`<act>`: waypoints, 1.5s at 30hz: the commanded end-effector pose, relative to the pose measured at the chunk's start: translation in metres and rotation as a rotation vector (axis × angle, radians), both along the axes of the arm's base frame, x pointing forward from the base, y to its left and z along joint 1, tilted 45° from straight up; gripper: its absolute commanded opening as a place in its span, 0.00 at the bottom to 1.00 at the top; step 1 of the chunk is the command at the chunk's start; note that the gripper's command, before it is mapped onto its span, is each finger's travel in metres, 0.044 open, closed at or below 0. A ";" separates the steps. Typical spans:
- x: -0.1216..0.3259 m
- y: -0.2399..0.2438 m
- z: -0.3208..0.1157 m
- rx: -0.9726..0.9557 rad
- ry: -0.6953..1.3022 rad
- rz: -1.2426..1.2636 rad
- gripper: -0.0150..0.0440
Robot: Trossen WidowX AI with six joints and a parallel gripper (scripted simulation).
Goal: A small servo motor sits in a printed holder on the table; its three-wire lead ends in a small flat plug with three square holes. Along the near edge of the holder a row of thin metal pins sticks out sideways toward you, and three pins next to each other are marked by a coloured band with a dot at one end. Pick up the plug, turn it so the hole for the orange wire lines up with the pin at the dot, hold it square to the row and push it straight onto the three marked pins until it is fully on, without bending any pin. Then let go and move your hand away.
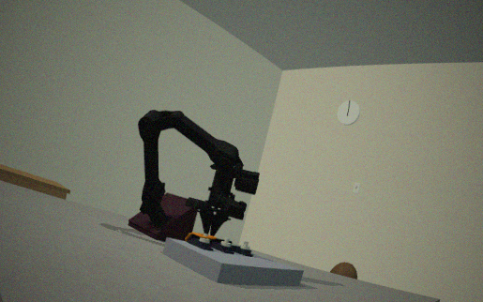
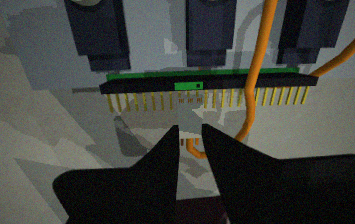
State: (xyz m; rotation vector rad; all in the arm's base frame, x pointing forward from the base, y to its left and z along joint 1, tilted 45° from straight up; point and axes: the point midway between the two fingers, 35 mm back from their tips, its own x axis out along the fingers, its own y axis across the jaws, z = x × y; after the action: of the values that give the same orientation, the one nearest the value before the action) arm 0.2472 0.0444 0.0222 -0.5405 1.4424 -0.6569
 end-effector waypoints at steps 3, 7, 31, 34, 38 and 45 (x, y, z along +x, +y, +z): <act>0.005 -0.002 0.000 -0.004 0.001 0.001 0.25; 0.007 -0.002 0.000 -0.004 0.001 0.001 0.25; 0.007 0.041 0.041 -0.003 0.002 0.001 1.00; 0.007 0.041 0.041 -0.003 0.002 0.001 1.00; 0.007 0.041 0.041 -0.003 0.002 0.001 1.00; 0.007 0.041 0.041 -0.003 0.002 0.001 1.00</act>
State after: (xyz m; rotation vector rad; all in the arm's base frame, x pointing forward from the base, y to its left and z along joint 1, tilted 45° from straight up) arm 0.2549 0.0854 0.0631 -0.5477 1.4395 -0.6556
